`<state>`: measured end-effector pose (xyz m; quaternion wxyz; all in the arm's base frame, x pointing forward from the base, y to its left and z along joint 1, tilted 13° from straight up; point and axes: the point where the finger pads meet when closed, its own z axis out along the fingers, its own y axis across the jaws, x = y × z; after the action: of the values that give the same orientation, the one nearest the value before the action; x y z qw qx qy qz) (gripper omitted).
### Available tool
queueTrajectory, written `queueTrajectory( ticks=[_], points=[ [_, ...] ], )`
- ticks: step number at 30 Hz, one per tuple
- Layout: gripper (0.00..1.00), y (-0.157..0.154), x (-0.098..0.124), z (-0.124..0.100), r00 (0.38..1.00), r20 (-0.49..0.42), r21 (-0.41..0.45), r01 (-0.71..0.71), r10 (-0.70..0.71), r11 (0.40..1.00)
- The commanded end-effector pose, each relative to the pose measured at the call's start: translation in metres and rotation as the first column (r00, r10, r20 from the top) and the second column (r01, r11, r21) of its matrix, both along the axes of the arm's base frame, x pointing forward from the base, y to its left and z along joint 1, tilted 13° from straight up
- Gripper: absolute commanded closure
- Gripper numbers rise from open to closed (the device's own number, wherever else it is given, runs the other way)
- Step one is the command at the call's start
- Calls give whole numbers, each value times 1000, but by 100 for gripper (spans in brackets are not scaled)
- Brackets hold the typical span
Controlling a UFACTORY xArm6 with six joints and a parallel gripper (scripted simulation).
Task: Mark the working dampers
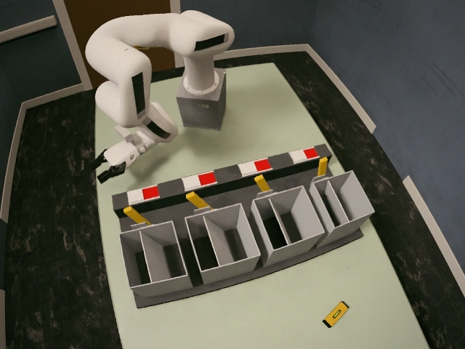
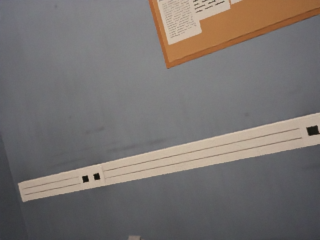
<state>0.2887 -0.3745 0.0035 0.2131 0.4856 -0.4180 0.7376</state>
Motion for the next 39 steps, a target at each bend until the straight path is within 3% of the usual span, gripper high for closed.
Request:
queueTrajectory(
  ticks=[1,25,32,34,39],
  points=[
    [0,0,0,1,1000,1,-1,0,0,1000],
    [0,-6,0,6,999,26,3,18,-18,1000],
    [0,-28,-5,34,983,154,29,100,-103,995],
    [0,-28,-5,34,983,154,29,100,-103,995],
    [0,-44,-11,63,934,305,69,175,-188,982]
  ],
)
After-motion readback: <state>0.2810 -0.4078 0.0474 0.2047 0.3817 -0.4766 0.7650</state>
